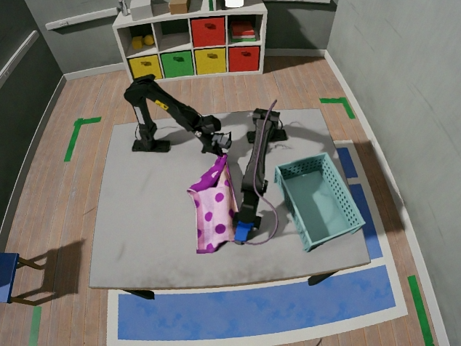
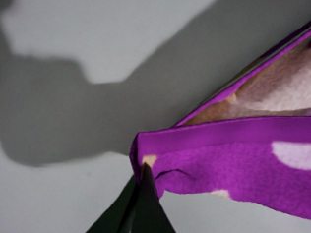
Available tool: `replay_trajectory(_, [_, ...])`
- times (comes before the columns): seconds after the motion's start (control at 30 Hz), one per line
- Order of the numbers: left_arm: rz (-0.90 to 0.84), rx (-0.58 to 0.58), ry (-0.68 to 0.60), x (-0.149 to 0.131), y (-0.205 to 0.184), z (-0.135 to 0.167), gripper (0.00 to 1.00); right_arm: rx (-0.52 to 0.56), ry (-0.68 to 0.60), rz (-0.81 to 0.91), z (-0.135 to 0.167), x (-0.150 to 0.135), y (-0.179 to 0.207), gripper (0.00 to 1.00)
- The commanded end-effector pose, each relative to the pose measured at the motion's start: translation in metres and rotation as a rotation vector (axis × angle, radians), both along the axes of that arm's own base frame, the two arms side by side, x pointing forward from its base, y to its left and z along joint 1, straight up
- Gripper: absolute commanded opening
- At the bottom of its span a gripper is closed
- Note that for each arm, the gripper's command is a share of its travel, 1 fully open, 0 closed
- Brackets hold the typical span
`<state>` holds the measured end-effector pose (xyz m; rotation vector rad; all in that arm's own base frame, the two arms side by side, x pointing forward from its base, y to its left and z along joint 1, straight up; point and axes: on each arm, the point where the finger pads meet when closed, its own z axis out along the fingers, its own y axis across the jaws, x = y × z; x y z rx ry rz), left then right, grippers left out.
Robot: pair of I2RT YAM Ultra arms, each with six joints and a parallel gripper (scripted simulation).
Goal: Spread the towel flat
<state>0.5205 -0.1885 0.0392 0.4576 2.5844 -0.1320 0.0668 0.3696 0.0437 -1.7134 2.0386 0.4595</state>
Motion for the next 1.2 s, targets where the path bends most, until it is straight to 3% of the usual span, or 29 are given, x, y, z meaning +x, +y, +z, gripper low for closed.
replay_trajectory(0.0, [0.037,-0.029,-0.112,0.020,0.007,0.020,0.00,0.090,0.019,0.043,0.011,-0.011,0.034,0.00])
replay_trajectory(0.13, [0.067,-0.022,-0.096,0.017,0.026,-0.008,0.00,0.090,0.020,0.060,-0.008,-0.016,0.052,0.00])
replay_trajectory(0.33, [0.084,-0.017,-0.084,0.015,0.036,-0.025,0.00,0.090,0.020,0.069,-0.018,-0.018,0.062,0.00])
replay_trajectory(0.57, [0.086,-0.015,-0.081,0.014,0.038,-0.028,0.00,0.066,0.024,0.070,-0.023,-0.019,0.058,0.00])
replay_trajectory(0.6, [0.094,-0.025,-0.112,0.017,0.042,-0.010,0.00,0.064,0.024,0.075,-0.023,-0.021,0.063,0.00])
replay_trajectory(0.77, [0.103,-0.023,-0.108,0.016,0.047,-0.013,0.00,0.065,0.024,0.079,-0.023,-0.022,0.067,0.00])
replay_trajectory(0.8, [0.103,-0.035,-0.144,0.026,0.044,0.007,0.12,0.099,0.019,0.080,-0.005,-0.022,0.071,0.12])
replay_trajectory(0.87, [0.103,-0.033,-0.139,0.027,0.044,0.004,0.12,0.100,0.019,0.080,-0.005,-0.022,0.071,0.12])
replay_trajectory(0.9, [0.103,-0.030,-0.128,0.023,0.045,0.012,0.33,0.101,0.019,0.080,0.002,-0.022,0.070,0.33])
replay_trajectory(1.03, [0.081,-0.030,-0.119,0.020,0.034,0.007,0.33,0.101,0.018,0.067,0.002,-0.016,0.070,0.33])
replay_trajectory(1.07, [0.079,-0.035,-0.127,0.020,0.034,0.019,0.54,0.101,0.018,0.067,0.009,-0.016,0.069,0.54])
replay_trajectory(1.13, [0.085,-0.035,-0.127,0.021,0.037,0.019,0.54,0.100,0.016,0.065,0.009,-0.016,0.069,0.54])
replay_trajectory(1.17, [0.087,-0.035,-0.127,0.021,0.038,0.022,0.64,0.100,0.015,0.064,0.012,-0.015,0.069,0.64])
